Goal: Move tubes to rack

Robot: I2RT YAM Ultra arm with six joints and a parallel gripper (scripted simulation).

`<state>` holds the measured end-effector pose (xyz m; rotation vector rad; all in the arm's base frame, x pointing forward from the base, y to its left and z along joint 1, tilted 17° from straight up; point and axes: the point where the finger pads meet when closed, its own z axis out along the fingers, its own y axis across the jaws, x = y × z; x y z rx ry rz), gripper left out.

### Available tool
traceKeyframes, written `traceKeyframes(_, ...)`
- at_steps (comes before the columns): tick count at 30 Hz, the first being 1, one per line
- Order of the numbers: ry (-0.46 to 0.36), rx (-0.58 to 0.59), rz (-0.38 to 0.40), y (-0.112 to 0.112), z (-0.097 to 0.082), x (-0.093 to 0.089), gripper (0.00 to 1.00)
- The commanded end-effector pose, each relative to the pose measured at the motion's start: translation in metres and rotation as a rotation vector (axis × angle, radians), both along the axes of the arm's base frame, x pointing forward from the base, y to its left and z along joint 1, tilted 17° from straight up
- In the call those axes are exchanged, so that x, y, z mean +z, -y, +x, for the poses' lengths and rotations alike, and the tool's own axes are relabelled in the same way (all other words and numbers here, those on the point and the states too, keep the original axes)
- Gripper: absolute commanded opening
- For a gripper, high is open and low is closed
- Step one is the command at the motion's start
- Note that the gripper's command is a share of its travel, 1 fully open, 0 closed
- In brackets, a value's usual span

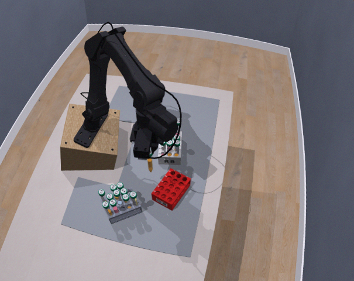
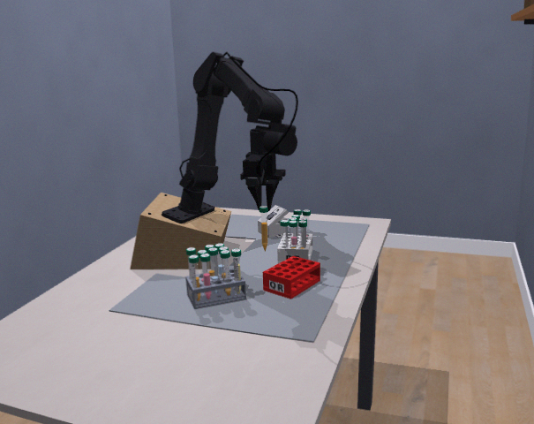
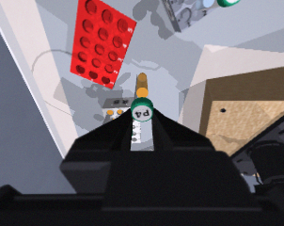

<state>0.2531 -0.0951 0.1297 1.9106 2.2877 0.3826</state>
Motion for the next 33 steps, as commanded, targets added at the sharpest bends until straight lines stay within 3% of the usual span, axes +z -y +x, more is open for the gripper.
traceKeyframes(1, 0.027, 0.143, -0.066, 0.009, 0.005, 0.007, 0.00)
traceKeyframes(23, 0.094, 0.783, -0.242, 0.008, 0.005, 0.007, 0.00)
traceKeyframes(28, 0.096, 0.800, -0.246, 0.008, 0.005, 0.007, 0.00)
traceKeyframes(29, 0.107, 0.815, -0.266, -0.001, 0.003, 0.012, 0.00)
traceKeyframes(30, 0.086, 0.818, -0.241, -0.007, -0.005, 0.002, 0.00)
traceKeyframes(33, 0.078, 0.804, -0.229, -0.017, -0.011, 0.001, 0.00)
